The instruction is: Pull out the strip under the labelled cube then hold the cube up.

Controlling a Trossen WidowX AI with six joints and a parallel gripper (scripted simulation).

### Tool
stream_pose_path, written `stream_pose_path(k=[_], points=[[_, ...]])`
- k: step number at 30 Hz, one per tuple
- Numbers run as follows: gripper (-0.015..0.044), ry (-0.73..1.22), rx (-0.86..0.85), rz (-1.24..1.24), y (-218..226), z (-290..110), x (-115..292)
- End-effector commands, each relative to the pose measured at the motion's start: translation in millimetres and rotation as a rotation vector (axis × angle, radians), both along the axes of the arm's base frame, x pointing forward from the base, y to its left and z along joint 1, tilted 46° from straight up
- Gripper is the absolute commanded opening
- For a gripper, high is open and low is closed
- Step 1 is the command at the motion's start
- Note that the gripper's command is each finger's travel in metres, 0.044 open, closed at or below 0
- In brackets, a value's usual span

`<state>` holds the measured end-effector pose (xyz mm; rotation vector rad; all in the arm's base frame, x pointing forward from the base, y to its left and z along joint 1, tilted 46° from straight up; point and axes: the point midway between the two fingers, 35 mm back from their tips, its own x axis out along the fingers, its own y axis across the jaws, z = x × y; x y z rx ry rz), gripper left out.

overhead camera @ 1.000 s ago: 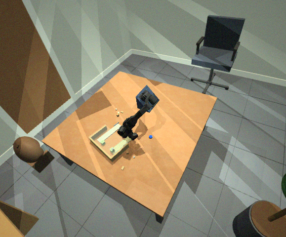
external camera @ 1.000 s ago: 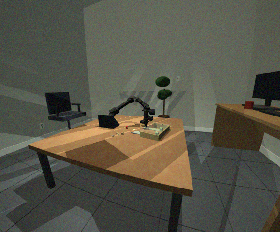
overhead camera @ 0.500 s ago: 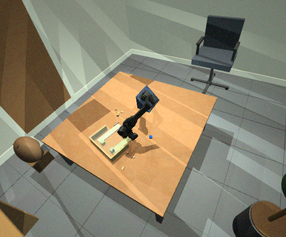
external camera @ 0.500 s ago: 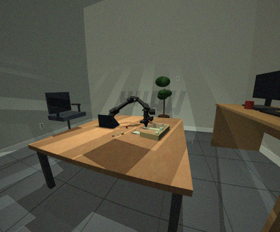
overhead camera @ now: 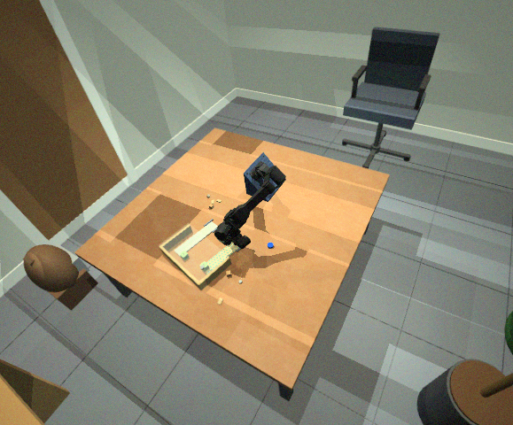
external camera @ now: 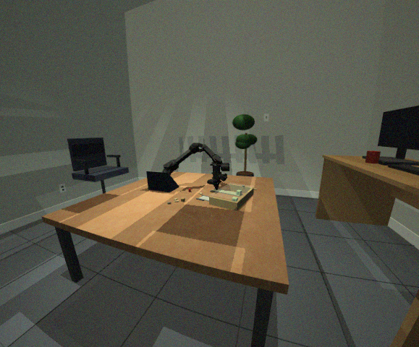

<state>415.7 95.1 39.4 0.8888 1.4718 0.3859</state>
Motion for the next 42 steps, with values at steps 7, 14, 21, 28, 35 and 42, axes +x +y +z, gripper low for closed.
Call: stream_pose_path(k=[7,14,21,28,35,42], points=[[0.0,0.015,-0.003,0.008,8.6,-1.8,-19.1],[0.0,0.016,-0.002,0.008,11.6,-0.8,-29.3],[0.0,0.016,-0.002,0.008,14.5,0.2,-39.3],[0.0,0.017,-0.002,0.008,17.3,1.1,-49.2],[0.0,0.017,-0.002,0.008,20.2,2.4,-59.8],[0.0,0.018,-0.002,0.008,22.9,3.6,-70.1]])
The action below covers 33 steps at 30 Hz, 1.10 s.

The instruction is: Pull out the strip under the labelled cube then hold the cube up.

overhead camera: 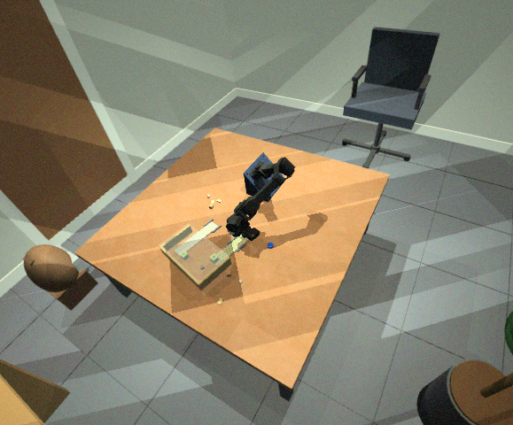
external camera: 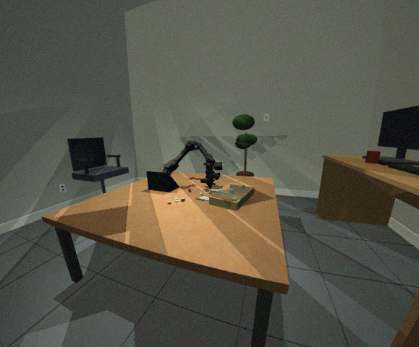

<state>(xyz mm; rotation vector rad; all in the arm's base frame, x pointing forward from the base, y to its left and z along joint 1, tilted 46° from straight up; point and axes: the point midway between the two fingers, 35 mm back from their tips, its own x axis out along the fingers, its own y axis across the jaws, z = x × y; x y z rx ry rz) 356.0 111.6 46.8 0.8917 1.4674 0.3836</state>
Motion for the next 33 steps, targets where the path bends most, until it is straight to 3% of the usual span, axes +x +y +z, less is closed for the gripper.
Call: stream_pose_path(k=[1,33], points=[[0.0,0.02,-0.002,0.013,6.8,-3.6,-11.9],[0.0,0.022,-0.001,0.013,18.7,2.1,-57.1]])
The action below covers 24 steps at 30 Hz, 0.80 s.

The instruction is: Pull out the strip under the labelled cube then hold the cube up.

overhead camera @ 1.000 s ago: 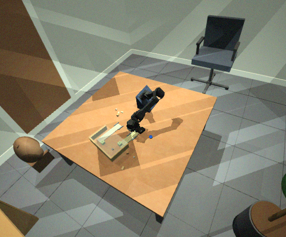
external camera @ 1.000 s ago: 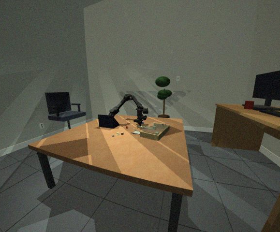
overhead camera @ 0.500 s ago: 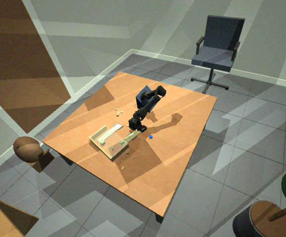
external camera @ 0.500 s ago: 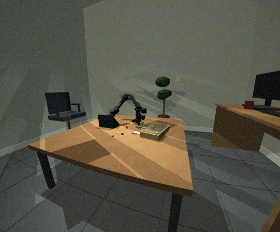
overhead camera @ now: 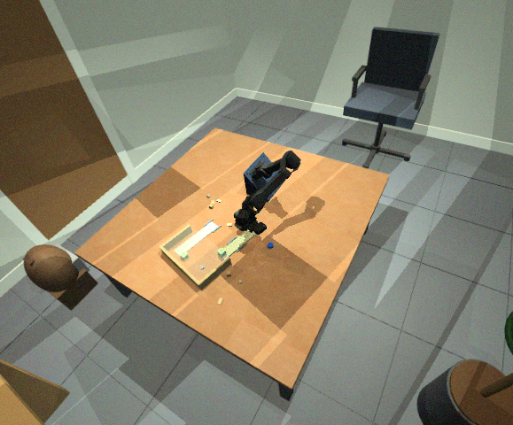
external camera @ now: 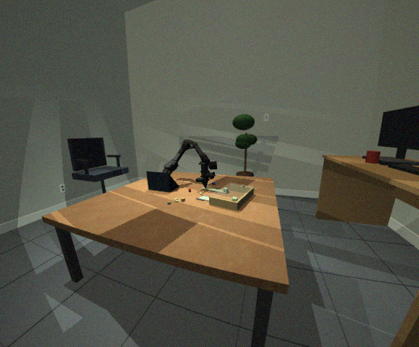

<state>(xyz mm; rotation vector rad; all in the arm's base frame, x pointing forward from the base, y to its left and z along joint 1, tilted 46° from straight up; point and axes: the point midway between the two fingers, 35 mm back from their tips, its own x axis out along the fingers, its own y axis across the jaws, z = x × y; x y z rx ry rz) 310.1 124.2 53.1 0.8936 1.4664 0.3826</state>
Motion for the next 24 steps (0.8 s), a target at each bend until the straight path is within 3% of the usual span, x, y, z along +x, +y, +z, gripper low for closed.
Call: stream_pose_path(k=[1,24], points=[[0.0,0.022,-0.002,0.015,6.4,-4.0,-12.5],[0.0,0.024,-0.001,0.015,15.2,0.4,-46.0]])
